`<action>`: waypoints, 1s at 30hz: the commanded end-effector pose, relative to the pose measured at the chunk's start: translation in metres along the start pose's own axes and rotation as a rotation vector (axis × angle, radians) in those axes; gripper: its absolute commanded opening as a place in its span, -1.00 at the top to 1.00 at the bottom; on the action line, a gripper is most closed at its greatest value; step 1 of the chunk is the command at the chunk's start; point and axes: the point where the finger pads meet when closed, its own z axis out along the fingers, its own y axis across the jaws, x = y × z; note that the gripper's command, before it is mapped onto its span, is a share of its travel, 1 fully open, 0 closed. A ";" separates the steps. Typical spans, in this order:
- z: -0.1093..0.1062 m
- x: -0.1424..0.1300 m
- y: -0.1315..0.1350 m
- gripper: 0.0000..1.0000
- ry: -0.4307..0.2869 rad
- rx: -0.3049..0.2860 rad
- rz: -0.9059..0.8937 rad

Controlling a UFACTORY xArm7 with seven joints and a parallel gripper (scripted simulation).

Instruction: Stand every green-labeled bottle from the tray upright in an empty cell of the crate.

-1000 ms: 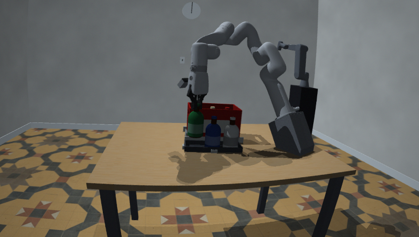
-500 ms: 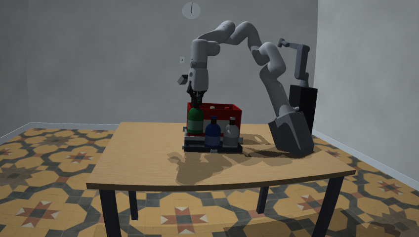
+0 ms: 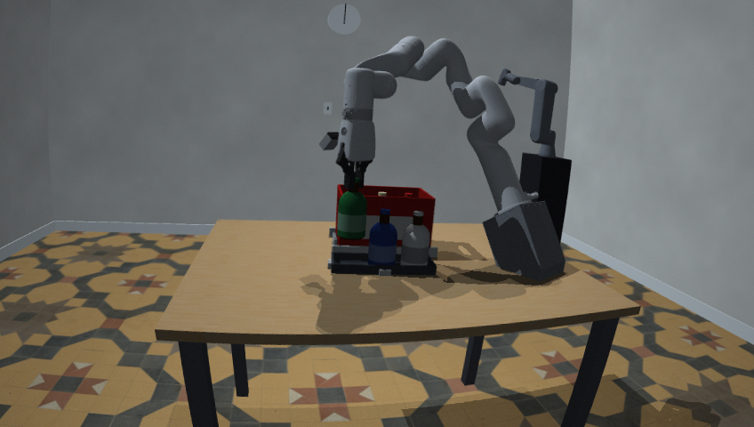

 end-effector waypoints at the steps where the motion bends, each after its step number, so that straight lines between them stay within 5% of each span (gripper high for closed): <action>1: -0.002 0.000 -0.002 1.00 0.001 0.005 0.000; 30: -0.007 0.000 -0.002 1.00 0.001 0.005 0.000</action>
